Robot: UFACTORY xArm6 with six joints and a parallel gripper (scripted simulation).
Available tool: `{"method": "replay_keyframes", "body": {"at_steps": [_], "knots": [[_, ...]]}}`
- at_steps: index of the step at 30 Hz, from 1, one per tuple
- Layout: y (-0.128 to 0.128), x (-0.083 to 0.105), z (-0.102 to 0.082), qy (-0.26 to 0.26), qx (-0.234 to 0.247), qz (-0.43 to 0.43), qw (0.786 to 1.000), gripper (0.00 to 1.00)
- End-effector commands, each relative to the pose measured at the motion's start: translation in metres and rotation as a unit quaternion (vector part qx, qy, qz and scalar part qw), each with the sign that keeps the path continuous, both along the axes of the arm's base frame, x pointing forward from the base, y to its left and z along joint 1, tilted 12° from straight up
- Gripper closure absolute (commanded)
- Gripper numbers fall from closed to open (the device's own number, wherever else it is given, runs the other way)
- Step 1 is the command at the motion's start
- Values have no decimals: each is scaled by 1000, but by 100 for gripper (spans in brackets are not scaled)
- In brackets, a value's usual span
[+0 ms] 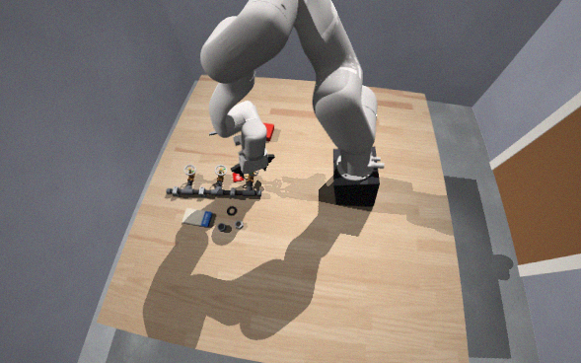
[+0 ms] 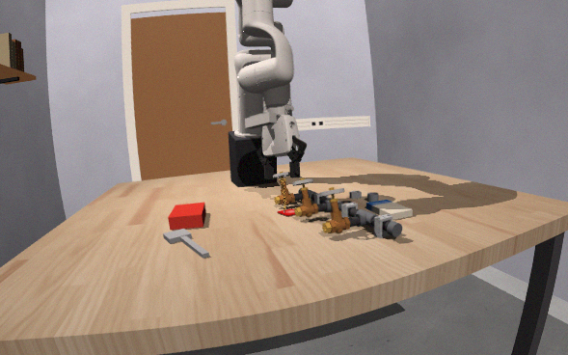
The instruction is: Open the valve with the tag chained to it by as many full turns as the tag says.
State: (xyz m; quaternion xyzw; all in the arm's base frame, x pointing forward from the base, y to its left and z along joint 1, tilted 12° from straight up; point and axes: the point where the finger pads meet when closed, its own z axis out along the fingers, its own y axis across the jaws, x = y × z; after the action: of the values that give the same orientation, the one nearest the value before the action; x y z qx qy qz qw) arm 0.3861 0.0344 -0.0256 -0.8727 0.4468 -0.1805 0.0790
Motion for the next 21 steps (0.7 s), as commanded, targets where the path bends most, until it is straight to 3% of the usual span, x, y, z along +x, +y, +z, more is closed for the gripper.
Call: {"method": "replay_keyframes", "body": {"at_steps": [1, 7, 21], "knots": [[0, 0, 1, -26, 83, -109, 990, 0], [0, 0, 1, -43, 147, -199, 968, 0], [0, 0, 1, -44, 149, -201, 967, 0]]}}
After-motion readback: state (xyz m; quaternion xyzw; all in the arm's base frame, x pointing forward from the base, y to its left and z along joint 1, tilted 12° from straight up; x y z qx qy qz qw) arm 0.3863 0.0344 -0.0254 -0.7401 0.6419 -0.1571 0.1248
